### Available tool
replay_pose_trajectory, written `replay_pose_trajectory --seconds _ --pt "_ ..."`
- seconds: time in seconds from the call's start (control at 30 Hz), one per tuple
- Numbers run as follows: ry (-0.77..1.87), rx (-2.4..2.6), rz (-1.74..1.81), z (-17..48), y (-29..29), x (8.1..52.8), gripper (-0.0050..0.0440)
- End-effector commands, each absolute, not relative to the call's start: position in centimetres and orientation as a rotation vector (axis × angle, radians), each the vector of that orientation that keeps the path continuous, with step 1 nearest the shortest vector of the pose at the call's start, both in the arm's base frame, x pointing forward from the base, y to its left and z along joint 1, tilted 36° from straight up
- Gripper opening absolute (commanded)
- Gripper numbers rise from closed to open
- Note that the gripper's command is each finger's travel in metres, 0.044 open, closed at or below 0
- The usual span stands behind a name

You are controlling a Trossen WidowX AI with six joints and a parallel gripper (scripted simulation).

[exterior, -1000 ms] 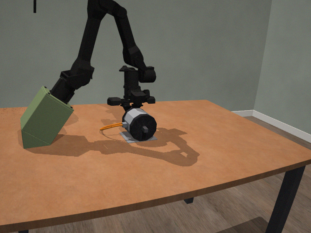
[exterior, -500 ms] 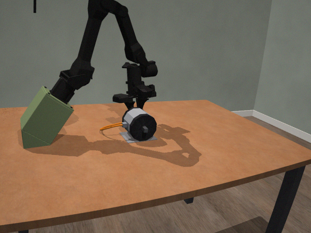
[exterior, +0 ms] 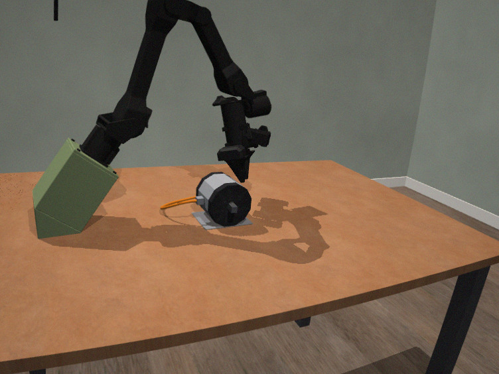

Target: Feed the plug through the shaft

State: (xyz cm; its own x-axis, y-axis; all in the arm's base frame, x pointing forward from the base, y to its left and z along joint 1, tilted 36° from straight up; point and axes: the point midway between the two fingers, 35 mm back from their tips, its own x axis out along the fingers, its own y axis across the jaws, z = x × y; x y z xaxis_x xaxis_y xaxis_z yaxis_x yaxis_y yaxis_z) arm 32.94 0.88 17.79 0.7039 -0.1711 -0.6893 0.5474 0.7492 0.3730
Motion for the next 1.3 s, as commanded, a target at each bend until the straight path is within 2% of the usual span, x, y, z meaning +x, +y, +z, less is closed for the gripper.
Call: replay_pose_trajectory --seconds 0.0,0.07,0.57,0.7,1.27 --pt "0.710 0.461 -0.422 17.8 -1.4 33.6 0.0160" --pt "0.710 0.461 -0.422 17.8 -1.4 33.6 0.0160" --pt "0.873 -0.041 -0.247 17.2 -14.7 32.5 0.0160" --pt "0.888 -0.110 -0.211 17.1 -15.8 32.0 0.0160" --pt "0.944 -0.683 0.338 14.1 -17.5 28.8 0.0160"
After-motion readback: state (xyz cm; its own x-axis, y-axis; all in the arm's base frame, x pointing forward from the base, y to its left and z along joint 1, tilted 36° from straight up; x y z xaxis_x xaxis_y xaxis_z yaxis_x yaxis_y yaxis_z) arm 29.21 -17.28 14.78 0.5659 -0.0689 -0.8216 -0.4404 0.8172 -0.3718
